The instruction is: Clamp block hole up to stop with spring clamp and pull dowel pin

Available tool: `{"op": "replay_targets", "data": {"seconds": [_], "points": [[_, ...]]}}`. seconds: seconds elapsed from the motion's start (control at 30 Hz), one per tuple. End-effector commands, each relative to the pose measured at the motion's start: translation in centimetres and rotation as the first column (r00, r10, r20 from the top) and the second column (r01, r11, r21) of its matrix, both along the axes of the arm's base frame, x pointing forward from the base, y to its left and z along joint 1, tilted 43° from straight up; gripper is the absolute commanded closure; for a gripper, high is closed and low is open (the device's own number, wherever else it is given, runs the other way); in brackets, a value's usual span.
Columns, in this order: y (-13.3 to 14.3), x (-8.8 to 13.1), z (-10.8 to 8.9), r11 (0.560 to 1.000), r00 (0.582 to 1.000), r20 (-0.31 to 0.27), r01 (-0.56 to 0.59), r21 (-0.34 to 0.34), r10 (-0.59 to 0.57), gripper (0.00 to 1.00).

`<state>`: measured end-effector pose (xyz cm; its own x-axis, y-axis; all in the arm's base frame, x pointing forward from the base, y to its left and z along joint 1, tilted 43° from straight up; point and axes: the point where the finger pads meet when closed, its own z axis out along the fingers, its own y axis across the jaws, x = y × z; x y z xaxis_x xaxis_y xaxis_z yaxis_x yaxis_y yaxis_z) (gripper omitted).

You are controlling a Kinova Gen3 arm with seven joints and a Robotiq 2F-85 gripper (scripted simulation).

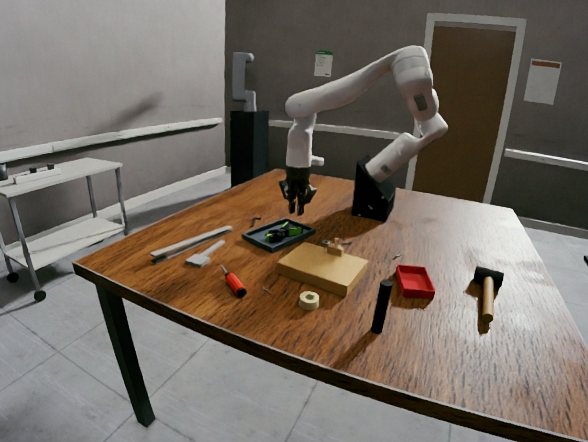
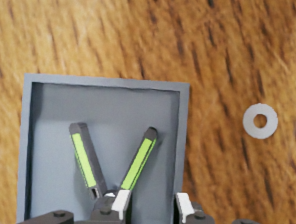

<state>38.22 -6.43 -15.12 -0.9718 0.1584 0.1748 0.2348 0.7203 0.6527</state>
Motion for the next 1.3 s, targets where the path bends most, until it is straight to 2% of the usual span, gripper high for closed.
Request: {"op": "replay_targets", "data": {"seconds": [0.0, 0.17, 0.2, 1.27], "points": [[-1.53, -1.76, -2.05, 1.0, 1.0, -0.013, 0.018, 0.004, -0.018, 0.66], [-1.81, -2.27, -2.5, 1.0, 1.0, -0.017, 0.022, 0.005, -0.022, 0.66], [-1.81, -2.27, -2.5, 1.0, 1.0, -0.017, 0.022, 0.005, -0.022, 0.23], [-1.81, -2.27, -2.5, 1.0, 1.0, -0.017, 0.022, 0.005, -0.022, 0.23]]}}
